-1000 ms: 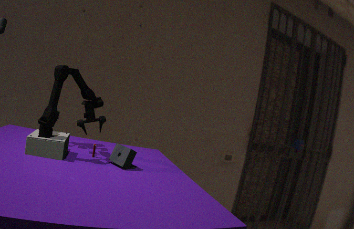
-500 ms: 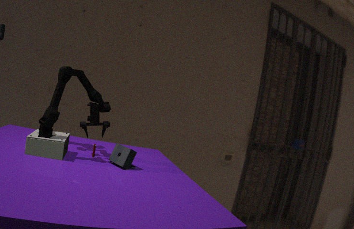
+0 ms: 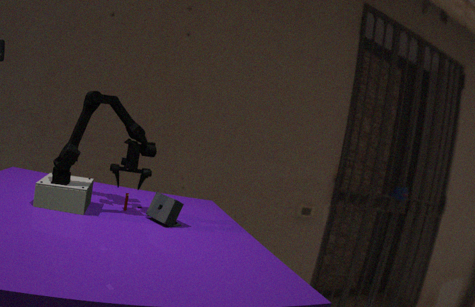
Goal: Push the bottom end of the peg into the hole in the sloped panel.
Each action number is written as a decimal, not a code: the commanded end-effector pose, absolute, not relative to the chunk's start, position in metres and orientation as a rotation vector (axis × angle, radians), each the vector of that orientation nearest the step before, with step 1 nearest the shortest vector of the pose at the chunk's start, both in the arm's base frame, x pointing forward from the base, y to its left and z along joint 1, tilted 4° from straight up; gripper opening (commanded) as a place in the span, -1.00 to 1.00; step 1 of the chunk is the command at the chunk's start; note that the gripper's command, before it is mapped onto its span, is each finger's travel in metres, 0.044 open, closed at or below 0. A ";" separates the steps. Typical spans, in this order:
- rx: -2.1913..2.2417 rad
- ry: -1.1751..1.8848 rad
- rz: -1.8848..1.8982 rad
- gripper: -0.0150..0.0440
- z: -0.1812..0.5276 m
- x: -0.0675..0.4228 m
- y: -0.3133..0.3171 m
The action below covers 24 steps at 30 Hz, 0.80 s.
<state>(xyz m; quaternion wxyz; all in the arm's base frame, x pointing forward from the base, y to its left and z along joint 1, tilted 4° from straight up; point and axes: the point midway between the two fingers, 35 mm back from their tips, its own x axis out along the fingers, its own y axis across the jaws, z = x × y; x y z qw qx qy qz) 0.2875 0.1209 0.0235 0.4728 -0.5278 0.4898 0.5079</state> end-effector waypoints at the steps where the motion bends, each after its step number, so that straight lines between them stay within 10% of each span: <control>1: -1.280 1.210 1.266 1.00 0.023 0.289 0.117; 24: -1.280 1.211 1.266 1.00 -0.012 0.290 0.116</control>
